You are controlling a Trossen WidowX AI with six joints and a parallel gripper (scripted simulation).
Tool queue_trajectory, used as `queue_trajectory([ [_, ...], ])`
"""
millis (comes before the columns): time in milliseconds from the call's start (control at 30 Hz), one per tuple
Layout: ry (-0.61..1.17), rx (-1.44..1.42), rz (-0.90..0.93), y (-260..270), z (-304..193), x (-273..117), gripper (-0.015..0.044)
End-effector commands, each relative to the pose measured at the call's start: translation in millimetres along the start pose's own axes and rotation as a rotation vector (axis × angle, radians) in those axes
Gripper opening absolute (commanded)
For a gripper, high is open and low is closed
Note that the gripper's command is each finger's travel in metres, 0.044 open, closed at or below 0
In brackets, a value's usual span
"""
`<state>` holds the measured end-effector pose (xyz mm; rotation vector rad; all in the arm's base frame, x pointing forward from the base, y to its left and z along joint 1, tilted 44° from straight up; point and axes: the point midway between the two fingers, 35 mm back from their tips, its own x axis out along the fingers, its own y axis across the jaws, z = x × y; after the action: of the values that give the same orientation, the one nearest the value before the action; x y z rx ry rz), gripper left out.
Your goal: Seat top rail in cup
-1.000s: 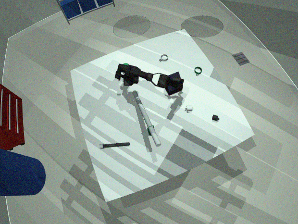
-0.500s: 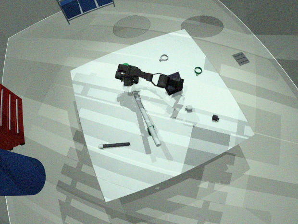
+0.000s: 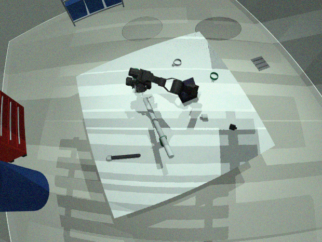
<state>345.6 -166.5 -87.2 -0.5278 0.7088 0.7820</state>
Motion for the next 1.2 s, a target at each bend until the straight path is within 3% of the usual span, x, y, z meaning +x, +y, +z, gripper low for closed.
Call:
queue_trajectory([
  [0, -0.013, -0.028, -0.004, 2, -2, -2, 0.0000],
  [1167, -0.142, -0.255, -0.003, 23, -6, -14, 0.0000],
])
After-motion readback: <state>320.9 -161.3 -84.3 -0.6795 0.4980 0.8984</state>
